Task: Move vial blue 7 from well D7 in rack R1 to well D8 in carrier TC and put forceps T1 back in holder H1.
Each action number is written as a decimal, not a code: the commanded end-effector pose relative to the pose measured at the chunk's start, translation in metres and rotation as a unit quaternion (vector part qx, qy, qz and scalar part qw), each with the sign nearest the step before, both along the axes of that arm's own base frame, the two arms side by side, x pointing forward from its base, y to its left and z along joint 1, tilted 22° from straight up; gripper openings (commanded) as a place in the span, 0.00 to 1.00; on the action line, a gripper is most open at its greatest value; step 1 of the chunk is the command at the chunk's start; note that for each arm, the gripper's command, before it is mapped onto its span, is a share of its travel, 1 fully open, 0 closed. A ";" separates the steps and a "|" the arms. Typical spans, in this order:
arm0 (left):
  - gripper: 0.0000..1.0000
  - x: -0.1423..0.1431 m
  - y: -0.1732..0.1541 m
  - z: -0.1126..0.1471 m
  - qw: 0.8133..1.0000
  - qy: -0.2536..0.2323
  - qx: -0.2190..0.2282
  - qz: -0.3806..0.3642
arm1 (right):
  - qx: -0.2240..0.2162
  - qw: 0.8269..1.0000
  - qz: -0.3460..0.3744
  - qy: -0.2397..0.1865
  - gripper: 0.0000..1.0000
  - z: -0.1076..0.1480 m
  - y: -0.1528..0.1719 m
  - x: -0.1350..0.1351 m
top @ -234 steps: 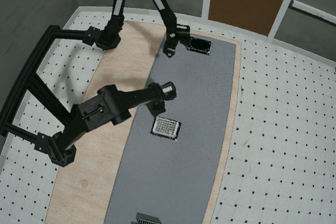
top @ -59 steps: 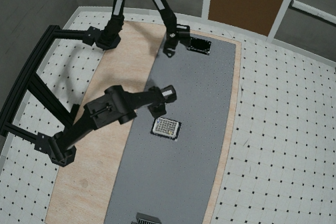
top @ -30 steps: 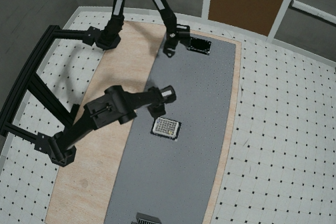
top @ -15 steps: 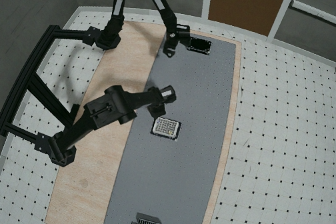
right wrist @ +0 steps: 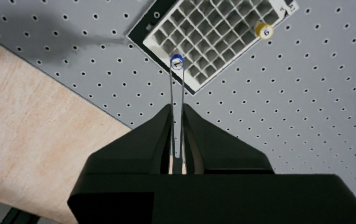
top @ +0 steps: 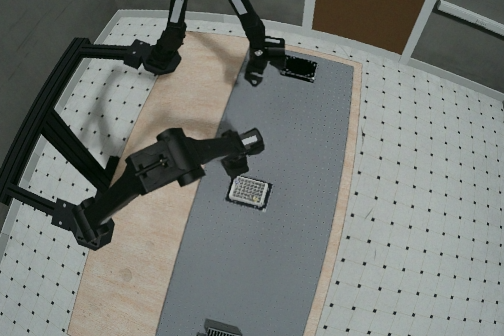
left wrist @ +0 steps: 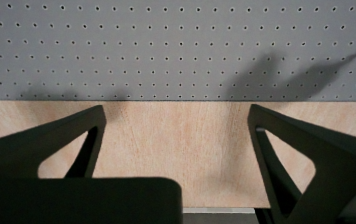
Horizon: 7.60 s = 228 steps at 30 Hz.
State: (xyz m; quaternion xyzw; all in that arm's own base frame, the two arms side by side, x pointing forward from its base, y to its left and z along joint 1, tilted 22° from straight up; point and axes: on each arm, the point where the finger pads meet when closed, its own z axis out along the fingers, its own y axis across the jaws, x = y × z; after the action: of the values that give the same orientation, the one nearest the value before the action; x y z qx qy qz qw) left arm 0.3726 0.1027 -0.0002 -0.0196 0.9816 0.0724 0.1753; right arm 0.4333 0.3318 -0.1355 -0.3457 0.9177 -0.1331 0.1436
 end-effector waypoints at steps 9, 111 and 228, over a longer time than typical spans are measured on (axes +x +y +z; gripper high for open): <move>1.00 0.007 0.001 0.005 1.000 -0.007 0.003 -0.004 | -0.009 1.000 -0.005 0.007 0.09 -0.020 -0.014 0.003; 1.00 0.007 0.001 0.005 1.000 -0.007 0.003 -0.004 | 0.000 1.000 -0.003 0.000 0.09 -0.005 0.001 0.003; 1.00 0.007 0.001 0.005 1.000 -0.007 0.003 -0.004 | -0.008 1.000 -0.003 0.007 0.11 -0.016 -0.001 -0.001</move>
State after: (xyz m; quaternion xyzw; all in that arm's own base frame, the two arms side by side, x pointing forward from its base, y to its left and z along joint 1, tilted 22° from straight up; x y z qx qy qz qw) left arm 0.3726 0.1027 -0.0002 -0.0196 0.9816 0.0724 0.1753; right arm 0.4320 0.3247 -0.1480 -0.3448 0.9186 -0.1365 0.1366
